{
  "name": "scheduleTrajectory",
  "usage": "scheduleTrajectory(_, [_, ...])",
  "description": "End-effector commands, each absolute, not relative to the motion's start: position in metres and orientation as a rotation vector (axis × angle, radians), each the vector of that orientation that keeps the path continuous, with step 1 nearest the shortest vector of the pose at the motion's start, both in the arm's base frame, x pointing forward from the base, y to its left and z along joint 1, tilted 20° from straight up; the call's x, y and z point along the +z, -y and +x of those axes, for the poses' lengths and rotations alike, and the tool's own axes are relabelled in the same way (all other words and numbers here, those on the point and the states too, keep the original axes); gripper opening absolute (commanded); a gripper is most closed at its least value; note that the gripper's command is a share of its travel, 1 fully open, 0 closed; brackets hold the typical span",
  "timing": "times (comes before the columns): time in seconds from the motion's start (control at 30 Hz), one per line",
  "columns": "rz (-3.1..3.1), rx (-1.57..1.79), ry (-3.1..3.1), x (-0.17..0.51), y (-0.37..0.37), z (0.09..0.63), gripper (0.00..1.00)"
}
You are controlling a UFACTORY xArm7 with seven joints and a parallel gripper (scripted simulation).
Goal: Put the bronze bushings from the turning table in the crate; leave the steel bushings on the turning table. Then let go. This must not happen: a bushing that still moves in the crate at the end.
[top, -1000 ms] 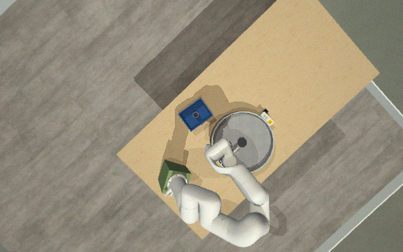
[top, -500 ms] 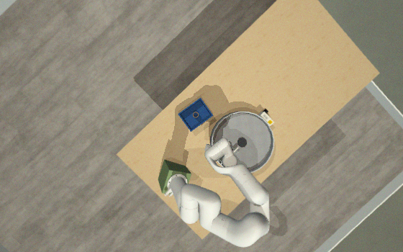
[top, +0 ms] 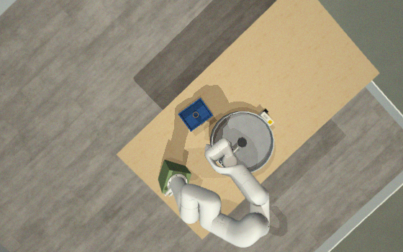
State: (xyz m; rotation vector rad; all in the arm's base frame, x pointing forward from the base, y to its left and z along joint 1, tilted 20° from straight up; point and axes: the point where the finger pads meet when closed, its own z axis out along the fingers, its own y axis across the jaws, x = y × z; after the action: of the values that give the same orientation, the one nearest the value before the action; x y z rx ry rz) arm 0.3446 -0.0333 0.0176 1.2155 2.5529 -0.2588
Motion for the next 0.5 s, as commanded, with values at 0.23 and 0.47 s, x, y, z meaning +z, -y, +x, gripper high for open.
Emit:
scheduleTrajectory(0.23, [1.212,-0.257,-2.551,0.045,0.024,0.34,0.0])
scheduleTrajectory(0.47, [1.212,-0.257,-2.551,0.073,0.016,0.334,0.0])
